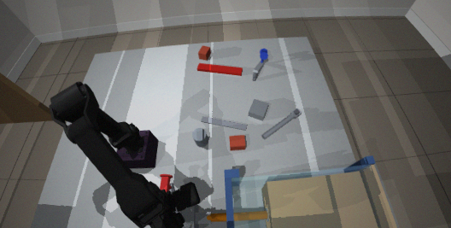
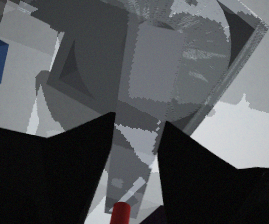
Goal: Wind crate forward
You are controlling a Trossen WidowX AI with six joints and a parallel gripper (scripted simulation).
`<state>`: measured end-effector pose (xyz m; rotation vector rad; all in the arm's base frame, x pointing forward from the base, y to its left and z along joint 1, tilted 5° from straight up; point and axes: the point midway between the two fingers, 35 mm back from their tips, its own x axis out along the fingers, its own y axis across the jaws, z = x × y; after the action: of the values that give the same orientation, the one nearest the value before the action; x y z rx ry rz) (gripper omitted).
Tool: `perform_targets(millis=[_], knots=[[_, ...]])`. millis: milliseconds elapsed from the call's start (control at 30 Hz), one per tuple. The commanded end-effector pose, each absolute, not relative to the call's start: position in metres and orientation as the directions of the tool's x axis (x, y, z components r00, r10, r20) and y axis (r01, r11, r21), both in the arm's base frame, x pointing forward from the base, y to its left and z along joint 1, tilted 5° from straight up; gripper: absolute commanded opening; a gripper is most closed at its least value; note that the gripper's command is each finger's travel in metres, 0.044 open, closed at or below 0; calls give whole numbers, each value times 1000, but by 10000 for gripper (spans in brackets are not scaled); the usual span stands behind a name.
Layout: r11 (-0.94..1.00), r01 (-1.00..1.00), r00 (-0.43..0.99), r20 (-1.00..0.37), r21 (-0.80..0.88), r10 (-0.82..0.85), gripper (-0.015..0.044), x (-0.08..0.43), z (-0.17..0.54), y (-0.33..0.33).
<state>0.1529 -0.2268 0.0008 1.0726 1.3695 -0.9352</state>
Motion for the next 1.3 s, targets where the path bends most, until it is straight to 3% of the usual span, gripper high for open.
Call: perform_targets(millis=[0,1267], knots=[[263,964,22,-996,45,88,0,154,-3,-227],[248,968,23,-996,44,87,0,154,-3,-227]])
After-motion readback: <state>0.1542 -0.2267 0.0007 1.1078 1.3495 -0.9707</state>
